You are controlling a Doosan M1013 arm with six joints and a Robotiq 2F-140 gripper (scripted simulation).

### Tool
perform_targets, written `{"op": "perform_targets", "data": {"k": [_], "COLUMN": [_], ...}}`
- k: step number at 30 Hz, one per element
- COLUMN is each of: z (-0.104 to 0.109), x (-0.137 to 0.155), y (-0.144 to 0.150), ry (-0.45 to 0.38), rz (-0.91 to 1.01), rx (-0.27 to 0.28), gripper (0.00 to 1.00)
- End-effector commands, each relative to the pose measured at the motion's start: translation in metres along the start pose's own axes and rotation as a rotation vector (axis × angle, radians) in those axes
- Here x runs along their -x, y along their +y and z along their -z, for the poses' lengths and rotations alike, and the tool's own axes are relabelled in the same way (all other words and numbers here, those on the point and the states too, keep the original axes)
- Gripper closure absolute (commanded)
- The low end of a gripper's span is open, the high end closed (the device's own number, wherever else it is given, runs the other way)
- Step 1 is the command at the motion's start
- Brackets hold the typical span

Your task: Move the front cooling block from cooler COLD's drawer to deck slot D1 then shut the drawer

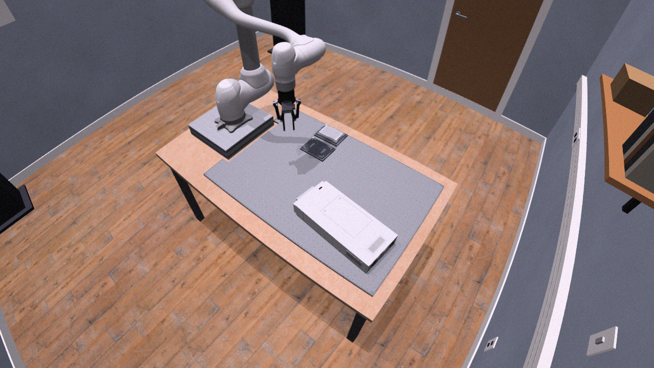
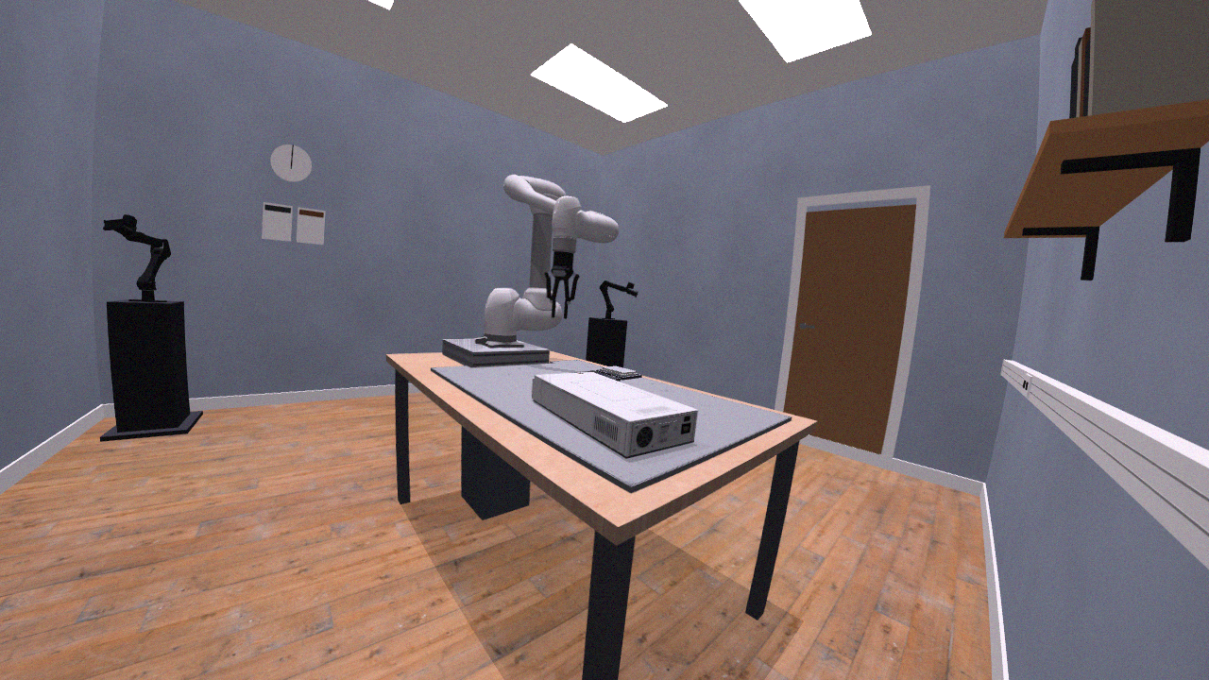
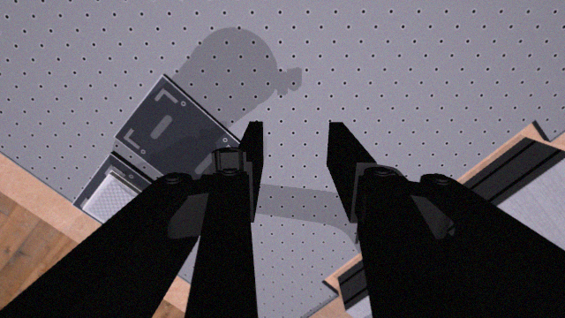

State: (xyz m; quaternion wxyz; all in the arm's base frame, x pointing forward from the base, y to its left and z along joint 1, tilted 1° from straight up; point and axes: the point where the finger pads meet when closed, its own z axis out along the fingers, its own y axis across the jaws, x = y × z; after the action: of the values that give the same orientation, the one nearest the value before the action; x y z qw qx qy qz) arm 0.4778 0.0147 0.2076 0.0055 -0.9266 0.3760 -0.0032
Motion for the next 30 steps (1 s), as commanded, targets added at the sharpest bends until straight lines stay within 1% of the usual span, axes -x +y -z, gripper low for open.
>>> {"op": "perform_targets", "data": {"k": [1, 16, 18, 30], "z": [0.0006, 0.0006, 0.0006, 0.0006], "x": [-0.0002, -0.0002, -0.0002, -0.0002], "y": [-0.0004, -0.0004, -0.0004, -0.0004], "ry": [0.003, 0.004, 0.004, 0.004], "rz": [-0.050, -0.450, -0.450, -0.770], "rx": [0.002, 0.002, 0.002, 0.001], "gripper": [0.66, 0.66, 0.66, 0.66]}}
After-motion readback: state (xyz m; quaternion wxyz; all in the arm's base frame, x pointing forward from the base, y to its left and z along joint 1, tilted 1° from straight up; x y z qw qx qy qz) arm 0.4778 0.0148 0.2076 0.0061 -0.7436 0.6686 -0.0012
